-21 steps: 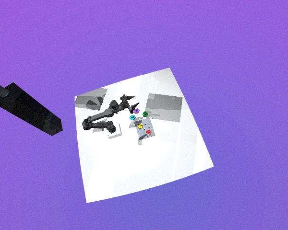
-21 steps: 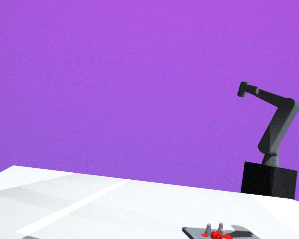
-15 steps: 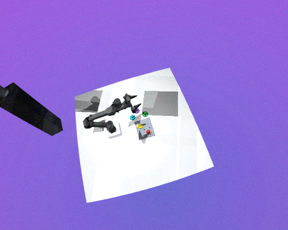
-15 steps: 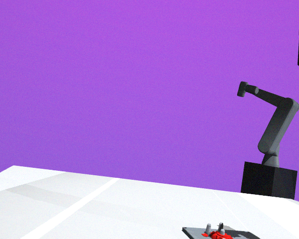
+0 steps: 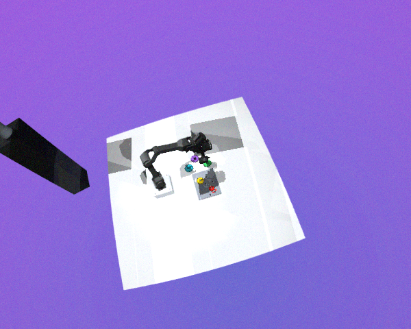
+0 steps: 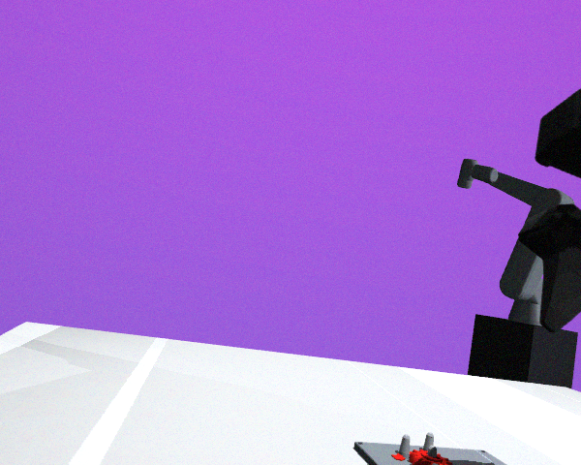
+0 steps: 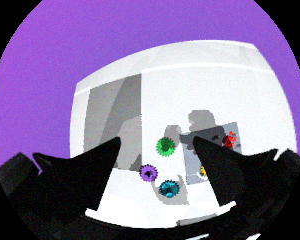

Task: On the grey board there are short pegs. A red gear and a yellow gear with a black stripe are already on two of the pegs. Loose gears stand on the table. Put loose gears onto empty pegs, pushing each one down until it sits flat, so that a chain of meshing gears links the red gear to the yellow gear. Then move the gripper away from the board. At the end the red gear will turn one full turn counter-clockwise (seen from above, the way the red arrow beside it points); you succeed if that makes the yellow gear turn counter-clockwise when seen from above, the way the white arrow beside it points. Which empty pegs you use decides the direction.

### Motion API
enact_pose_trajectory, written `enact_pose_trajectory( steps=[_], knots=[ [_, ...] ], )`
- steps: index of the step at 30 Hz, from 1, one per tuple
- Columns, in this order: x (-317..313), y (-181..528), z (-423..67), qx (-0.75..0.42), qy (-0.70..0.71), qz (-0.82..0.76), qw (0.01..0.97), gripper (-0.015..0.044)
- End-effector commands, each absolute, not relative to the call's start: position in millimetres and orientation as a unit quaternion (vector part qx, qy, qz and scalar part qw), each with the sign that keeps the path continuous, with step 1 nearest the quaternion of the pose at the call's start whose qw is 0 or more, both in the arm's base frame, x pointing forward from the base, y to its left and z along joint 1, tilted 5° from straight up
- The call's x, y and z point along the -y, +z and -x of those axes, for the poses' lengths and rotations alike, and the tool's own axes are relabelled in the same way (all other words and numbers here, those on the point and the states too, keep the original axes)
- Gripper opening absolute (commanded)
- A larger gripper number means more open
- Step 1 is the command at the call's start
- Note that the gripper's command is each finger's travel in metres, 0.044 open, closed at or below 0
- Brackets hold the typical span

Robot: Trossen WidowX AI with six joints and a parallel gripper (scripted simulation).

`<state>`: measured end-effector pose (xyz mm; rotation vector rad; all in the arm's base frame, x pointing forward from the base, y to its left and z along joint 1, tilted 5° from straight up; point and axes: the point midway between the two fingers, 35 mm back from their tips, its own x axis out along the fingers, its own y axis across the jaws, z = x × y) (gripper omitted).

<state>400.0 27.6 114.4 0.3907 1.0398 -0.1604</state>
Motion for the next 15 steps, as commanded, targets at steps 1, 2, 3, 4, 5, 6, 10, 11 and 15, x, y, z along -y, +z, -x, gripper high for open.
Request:
enact_pose_trajectory(
  steps=[1, 2, 3, 4, 5, 6, 10, 11, 15],
  knots=[
    [-35, 72, -396, -0.581, -0.12, -0.209, 0.777, 0.044],
    [-36, 61, -393, -0.603, -0.134, -0.214, 0.757, 0.044],
    [-37, 49, -390, -0.625, -0.149, -0.217, 0.735, 0.044],
    [-38, 41, -389, -0.641, -0.161, -0.219, 0.717, 0.044],
    [-39, 32, -387, -0.657, -0.173, -0.221, 0.699, 0.044],
    [-40, 24, -385, -0.672, -0.186, -0.222, 0.681, 0.044],
    [-41, 13, -382, -0.691, -0.203, -0.223, 0.657, 0.044],
    [-41, 13, -382, -0.691, -0.203, -0.223, 0.657, 0.044],
    [-40, 13, -386, -0.691, -0.203, -0.223, 0.657, 0.044]
  ],
)
